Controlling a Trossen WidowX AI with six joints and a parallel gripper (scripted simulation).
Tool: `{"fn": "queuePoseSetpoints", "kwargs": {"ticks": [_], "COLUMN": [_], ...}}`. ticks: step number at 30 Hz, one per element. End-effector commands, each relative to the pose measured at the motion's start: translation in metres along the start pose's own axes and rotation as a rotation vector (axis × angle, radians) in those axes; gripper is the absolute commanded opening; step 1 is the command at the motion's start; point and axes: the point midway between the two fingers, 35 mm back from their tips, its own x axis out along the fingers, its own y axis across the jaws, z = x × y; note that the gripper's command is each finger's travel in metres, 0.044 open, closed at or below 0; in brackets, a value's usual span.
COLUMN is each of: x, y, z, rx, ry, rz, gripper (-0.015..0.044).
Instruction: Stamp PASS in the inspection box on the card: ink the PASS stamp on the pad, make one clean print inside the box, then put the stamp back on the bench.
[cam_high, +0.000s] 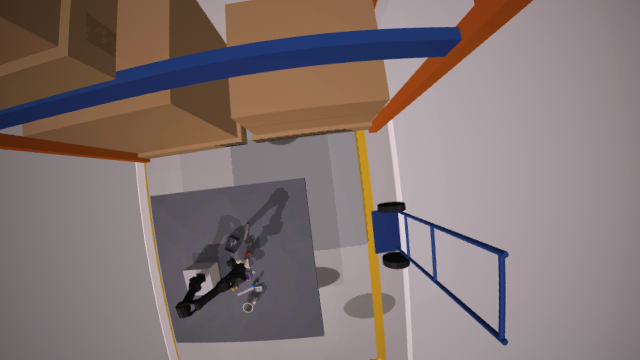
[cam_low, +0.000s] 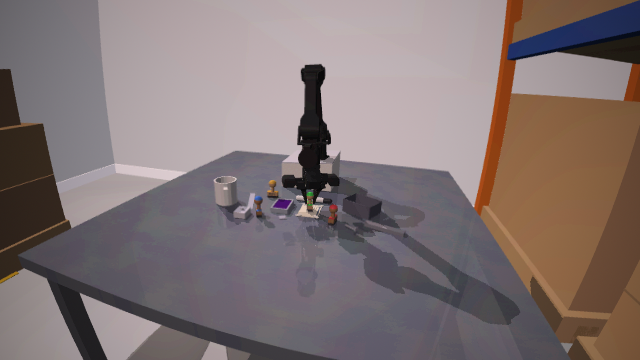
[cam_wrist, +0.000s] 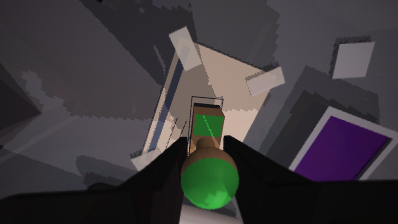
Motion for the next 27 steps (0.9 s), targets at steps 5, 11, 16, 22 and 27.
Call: {"fn": "queuePoseSetpoints", "kwargs": {"ticks": [5, 11, 16, 22, 27], "x": [0.0018, 0.0028, 0.0038, 0.0048, 0.0056], "y": [-0.0004, -0.0004, -0.0004, -0.0004, -0.0004], "z": [-0.0003, -0.0003, -0.0003, -0.0003, -0.0003], "rx": [-0.006, -0.006, -0.006, -0.006, -0.006], "ry": [0.001, 0.001, 0.001, 0.001, 0.001], "rz": [-0.003, -0.003, -0.003, -0.003, -0.003], "gripper": [0.0000, 0.0000, 0.0000, 0.0000, 0.0000]}}
